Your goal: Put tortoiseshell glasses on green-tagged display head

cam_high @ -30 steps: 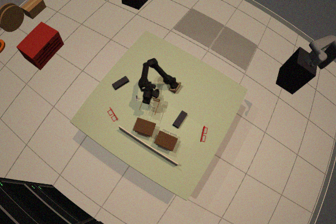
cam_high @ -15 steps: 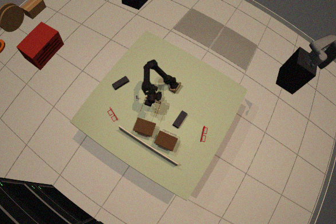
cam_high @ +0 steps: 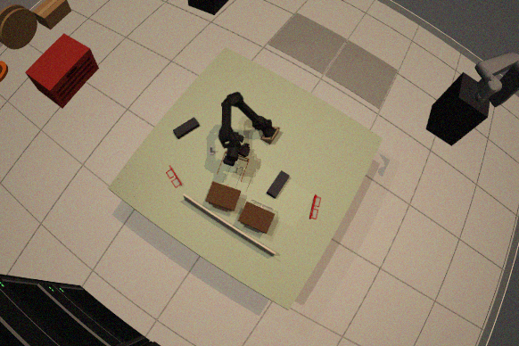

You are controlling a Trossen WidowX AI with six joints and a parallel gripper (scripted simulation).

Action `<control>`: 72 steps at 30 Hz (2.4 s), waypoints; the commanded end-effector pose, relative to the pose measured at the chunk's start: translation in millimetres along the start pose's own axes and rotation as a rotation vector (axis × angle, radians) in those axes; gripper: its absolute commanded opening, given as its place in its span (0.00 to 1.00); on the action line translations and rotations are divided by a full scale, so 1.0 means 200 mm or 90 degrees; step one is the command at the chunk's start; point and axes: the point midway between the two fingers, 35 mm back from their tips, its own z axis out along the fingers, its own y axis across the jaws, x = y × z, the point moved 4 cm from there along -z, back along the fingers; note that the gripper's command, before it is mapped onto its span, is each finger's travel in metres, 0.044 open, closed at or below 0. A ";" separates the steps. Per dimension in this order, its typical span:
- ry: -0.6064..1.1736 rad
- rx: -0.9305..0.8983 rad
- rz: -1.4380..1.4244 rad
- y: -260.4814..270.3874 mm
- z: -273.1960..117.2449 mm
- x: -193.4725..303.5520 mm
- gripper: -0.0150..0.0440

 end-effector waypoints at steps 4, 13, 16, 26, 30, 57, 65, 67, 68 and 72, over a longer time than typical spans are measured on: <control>-0.001 0.000 -0.001 0.01 0.04 0.00 0.25; 0.004 0.000 -0.001 0.01 0.10 -0.01 0.25; 0.004 0.000 -0.001 0.01 0.11 -0.01 0.25; 0.005 0.000 -0.001 0.01 0.15 -0.01 0.25; 0.005 0.000 0.000 0.00 0.15 -0.01 0.25; 0.005 0.001 0.001 -0.18 0.16 -0.01 0.25; 0.005 0.002 0.001 -0.24 0.16 -0.01 0.25; 0.005 0.002 0.001 -0.26 0.16 -0.01 0.25; 0.005 0.002 0.001 -0.26 0.16 -0.01 0.25; 0.005 0.002 0.001 -0.29 0.16 -0.01 0.25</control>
